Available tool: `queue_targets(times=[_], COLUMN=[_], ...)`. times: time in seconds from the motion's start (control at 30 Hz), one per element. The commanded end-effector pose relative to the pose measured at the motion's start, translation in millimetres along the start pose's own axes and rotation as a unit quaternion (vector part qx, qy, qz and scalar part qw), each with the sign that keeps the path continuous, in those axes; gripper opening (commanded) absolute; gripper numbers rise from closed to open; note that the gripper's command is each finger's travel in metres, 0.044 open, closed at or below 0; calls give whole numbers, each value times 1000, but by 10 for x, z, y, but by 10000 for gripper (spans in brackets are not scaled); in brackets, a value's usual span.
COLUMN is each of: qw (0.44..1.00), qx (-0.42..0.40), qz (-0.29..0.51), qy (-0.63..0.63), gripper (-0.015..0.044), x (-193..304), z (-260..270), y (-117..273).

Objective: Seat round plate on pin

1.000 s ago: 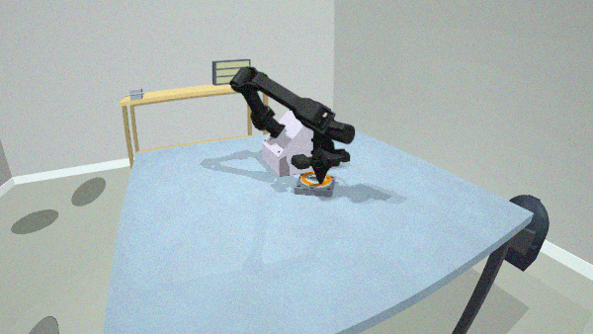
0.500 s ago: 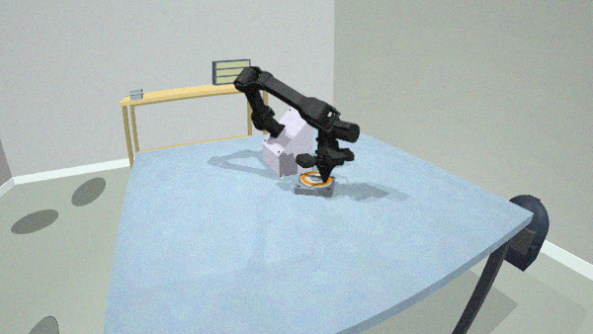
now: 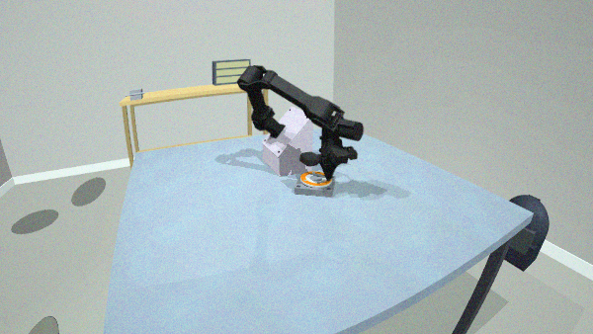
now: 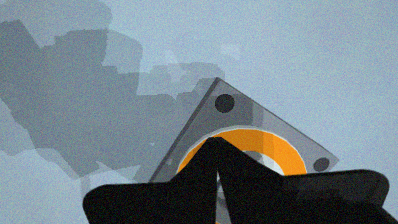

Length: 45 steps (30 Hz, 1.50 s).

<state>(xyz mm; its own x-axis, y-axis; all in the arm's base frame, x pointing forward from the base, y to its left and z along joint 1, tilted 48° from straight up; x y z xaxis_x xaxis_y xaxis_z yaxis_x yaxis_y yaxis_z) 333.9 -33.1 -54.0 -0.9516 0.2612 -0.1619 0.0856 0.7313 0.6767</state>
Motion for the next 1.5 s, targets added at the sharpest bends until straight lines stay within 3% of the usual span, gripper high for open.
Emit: queue_targets(times=[0.0, 1.47], qw=[1000, 1000], qx=[-2, -3], qz=[4, 4], qy=[1, 1], gripper=[0, 0], x=[58, 501], z=[61, 213], y=[-14, 28])
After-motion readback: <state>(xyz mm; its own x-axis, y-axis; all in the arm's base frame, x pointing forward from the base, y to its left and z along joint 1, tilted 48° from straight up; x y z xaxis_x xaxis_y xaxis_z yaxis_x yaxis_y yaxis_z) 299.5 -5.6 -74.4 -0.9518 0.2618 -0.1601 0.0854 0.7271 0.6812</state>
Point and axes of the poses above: the point midway between the two fingers, 35 mm back from their tips, its own y axis back along the fingers, its own z axis across the jaws, x = y × z, the point moved 3 cm from there along y, back along the fingers, and after that the axes turned 12 degrees about -y, right-handed, at the moved point
